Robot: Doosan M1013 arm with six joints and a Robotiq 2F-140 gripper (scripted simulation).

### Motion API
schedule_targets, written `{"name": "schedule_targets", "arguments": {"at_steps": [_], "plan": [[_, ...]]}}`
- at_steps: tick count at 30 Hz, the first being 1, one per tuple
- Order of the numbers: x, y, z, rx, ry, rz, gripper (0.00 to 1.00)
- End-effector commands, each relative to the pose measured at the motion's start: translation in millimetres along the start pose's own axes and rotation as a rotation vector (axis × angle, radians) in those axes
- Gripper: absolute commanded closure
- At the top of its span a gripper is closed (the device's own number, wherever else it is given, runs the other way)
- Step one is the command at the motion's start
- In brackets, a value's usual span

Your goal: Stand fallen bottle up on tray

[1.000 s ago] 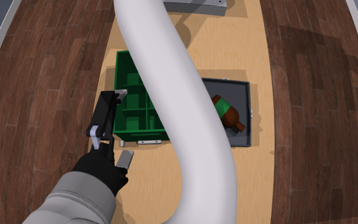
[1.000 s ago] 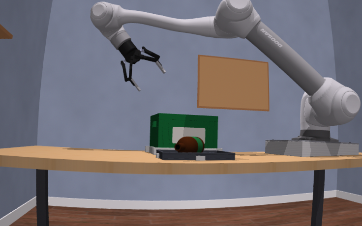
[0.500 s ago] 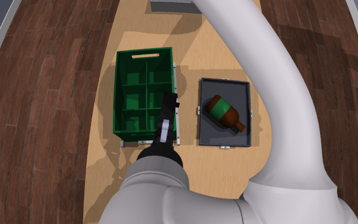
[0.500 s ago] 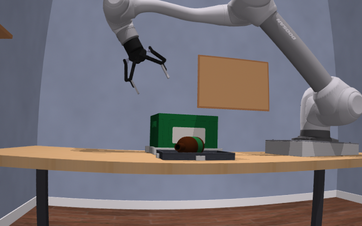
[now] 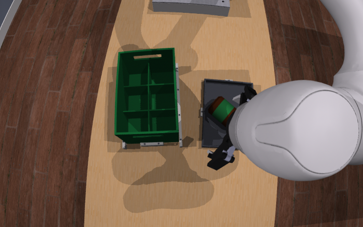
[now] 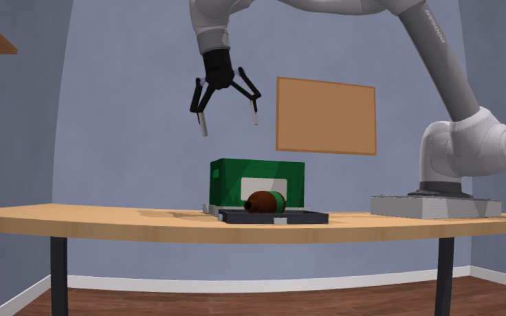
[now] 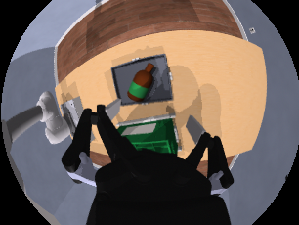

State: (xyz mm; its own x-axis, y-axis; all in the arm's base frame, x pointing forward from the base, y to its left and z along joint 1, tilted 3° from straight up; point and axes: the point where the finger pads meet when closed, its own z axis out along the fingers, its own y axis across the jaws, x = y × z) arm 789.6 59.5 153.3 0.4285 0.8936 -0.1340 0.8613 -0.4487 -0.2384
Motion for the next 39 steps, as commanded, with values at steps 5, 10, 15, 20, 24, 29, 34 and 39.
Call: {"name": "schedule_targets", "arguments": {"at_steps": [5, 10, 15, 20, 24, 29, 34, 39], "plan": [[52, -51, 27, -0.139, 0.098, 0.169, 0.0], [72, -79, 40, -0.181, 0.158, 0.248, 0.0], [72, -79, 40, -0.182, 0.158, 0.249, 0.0], [72, -79, 40, -0.182, 0.158, 0.249, 0.9], [72, -79, 40, -0.182, 0.158, 0.249, 0.9], [72, -79, 40, -0.182, 0.158, 0.249, 0.9], [72, -79, 40, -0.182, 0.158, 0.249, 0.9], [72, -79, 40, -0.182, 0.158, 0.249, 0.9]]}}
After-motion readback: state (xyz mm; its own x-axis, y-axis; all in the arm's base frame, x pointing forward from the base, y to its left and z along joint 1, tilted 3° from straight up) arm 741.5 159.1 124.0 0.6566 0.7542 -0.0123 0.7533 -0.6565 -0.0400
